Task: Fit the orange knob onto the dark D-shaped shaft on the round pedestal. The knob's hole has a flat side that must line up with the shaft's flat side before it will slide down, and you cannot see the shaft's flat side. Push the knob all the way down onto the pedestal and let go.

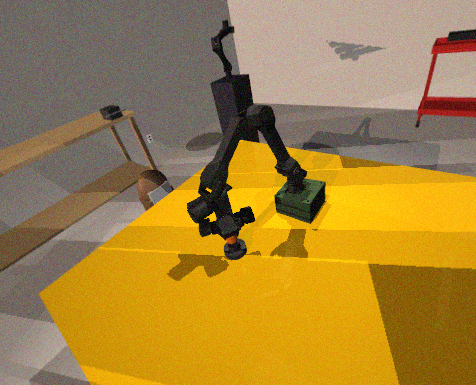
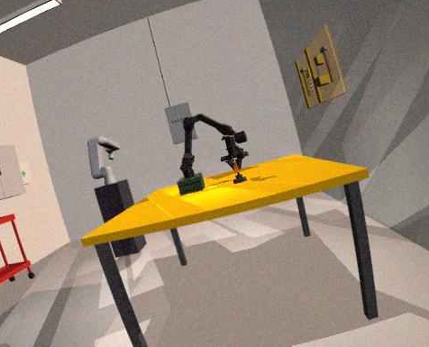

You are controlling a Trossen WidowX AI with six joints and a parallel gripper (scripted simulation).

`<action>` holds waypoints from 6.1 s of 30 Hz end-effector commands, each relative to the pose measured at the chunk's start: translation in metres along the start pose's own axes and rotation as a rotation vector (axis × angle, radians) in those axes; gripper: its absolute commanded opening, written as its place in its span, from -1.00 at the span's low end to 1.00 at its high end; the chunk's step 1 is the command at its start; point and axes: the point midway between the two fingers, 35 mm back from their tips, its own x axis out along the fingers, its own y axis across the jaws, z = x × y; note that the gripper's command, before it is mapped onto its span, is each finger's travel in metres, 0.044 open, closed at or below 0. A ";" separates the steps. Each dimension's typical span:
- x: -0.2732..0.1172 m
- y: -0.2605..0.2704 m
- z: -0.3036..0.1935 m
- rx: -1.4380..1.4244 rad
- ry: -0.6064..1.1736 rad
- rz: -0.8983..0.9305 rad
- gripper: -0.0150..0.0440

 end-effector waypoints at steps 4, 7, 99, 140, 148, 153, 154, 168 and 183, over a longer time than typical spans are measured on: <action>0.002 0.001 -0.001 -0.083 0.002 -0.001 -0.49; 0.003 0.000 -0.001 -0.083 0.003 -0.001 -0.49; 0.004 0.000 -0.001 -0.502 0.003 -0.001 -0.49; 0.003 0.001 -0.001 -0.712 0.003 0.000 -0.49; 0.003 0.000 -0.001 -0.712 0.003 0.000 -0.49; 0.004 0.000 -0.001 -0.712 0.003 0.000 -0.49; 0.004 0.000 -0.001 -0.712 0.003 0.000 -0.49; 0.000 0.000 0.000 -0.880 0.003 0.000 -0.49; 0.004 0.000 -0.001 -0.921 0.003 0.000 -0.49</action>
